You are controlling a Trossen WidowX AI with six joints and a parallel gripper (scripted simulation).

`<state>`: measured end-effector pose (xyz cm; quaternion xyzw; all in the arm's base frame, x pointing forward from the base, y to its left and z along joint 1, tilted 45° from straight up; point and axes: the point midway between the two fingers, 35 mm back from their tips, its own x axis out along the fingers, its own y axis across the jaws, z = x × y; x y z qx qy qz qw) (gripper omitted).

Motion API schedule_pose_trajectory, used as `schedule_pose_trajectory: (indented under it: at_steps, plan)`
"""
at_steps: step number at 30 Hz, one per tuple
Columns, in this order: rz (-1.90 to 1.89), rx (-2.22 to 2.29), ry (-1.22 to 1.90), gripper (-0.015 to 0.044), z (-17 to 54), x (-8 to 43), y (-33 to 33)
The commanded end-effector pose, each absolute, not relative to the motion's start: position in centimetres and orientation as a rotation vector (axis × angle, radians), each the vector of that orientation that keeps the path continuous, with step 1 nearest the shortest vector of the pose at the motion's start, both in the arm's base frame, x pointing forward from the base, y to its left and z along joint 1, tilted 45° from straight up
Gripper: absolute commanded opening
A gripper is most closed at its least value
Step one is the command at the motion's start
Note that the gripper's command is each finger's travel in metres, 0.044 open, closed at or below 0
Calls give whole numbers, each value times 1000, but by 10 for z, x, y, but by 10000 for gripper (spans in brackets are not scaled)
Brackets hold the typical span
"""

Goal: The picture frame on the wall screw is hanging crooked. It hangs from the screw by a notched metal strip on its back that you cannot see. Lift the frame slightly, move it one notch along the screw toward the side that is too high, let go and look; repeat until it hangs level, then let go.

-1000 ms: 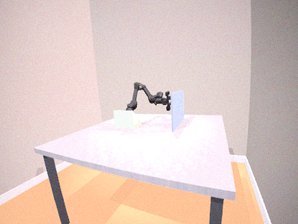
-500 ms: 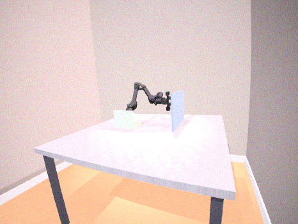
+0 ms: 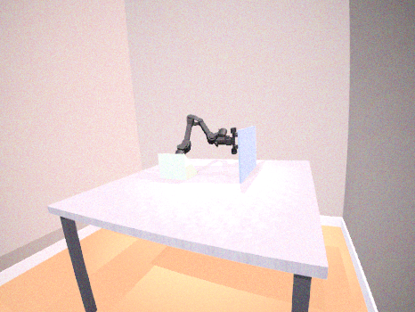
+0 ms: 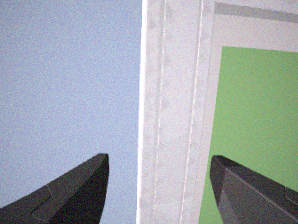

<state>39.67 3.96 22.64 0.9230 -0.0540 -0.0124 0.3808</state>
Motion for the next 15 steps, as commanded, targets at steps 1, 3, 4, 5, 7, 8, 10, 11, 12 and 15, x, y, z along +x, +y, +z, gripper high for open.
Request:
schedule_pose_trajectory:
  at_steps: [1,3,4,5,7,8,10,11,12,15]
  plan:
    - [-31,2361,-138,260,226,397,40]
    - [-31,2371,-139,260,228,390,42]
    - [-30,2384,-140,260,229,381,44]
    - [-29,2400,-142,260,230,371,46]
    - [-28,2432,-145,260,231,350,50]
    - [-27,2448,-147,260,230,340,51]
    - [-25,2479,-150,260,228,320,52]
    - [-24,2495,-151,260,226,311,52]
    - [-24,2508,-153,260,224,304,52]
    - [-23,2518,-154,260,223,298,52]
